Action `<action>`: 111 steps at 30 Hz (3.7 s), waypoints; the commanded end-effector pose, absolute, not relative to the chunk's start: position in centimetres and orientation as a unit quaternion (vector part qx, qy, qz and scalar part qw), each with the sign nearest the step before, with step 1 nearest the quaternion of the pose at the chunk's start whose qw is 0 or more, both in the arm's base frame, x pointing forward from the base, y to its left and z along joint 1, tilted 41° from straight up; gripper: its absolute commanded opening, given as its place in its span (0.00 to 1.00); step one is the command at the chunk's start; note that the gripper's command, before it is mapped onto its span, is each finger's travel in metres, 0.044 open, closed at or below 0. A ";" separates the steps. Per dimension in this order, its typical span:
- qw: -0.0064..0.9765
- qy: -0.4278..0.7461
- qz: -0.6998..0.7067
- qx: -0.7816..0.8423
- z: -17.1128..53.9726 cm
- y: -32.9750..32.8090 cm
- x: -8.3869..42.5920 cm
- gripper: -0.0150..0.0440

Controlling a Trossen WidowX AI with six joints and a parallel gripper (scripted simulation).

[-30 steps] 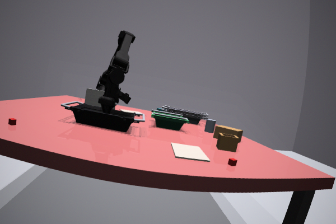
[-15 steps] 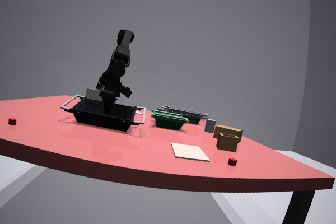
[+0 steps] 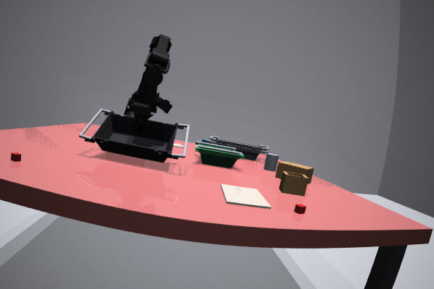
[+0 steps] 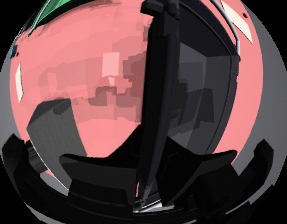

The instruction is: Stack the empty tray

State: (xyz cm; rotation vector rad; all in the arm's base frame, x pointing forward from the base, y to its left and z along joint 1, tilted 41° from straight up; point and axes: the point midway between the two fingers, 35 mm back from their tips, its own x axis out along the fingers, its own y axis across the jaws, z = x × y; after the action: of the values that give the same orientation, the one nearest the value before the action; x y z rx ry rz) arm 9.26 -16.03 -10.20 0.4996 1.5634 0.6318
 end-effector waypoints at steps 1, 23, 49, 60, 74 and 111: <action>0.644 0.686 0.269 0.206 -9.9 -17.0 9.5 0.25; 0.645 0.686 0.268 0.205 -10.0 -23.5 12.2 0.25; 0.646 0.686 0.267 0.203 -9.5 -30.6 15.3 0.25; 0.646 0.686 0.267 0.203 -9.4 -31.2 15.5 0.25; 0.646 0.686 0.267 0.203 -9.4 -31.2 15.5 0.25; 0.677 0.620 0.393 0.052 -3.9 -26.4 23.9 0.25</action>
State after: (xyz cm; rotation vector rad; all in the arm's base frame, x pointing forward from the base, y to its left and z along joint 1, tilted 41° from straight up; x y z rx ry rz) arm 22.76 -26.59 -5.34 0.1809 1.4265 0.8690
